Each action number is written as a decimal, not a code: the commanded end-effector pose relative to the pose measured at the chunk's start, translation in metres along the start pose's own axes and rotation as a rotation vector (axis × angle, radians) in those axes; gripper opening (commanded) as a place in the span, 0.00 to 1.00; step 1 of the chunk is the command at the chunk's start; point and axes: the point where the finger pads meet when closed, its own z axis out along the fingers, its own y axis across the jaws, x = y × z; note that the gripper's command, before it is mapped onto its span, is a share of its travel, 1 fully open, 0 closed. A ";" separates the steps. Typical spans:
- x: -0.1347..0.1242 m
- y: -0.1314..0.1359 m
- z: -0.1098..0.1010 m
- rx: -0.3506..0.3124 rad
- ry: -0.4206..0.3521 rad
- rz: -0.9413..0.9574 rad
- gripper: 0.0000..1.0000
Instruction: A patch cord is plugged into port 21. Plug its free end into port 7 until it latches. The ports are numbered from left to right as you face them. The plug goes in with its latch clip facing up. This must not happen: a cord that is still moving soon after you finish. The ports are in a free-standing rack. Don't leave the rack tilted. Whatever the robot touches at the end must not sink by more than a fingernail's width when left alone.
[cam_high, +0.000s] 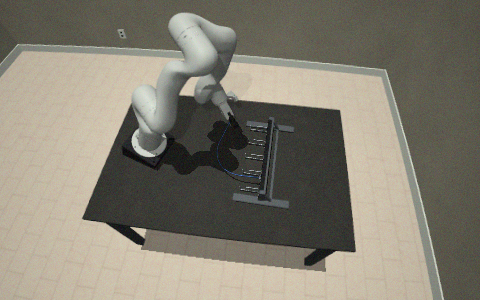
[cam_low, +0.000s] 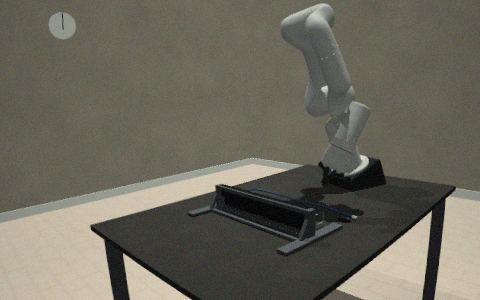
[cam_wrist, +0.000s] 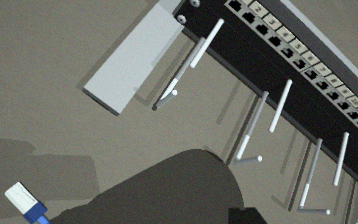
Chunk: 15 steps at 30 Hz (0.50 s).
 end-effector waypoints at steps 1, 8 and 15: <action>0.007 0.012 -0.005 -0.047 0.098 0.129 0.00; 0.015 0.020 -0.011 -0.063 0.181 0.245 0.00; 0.025 0.028 -0.022 -0.059 0.289 0.389 0.00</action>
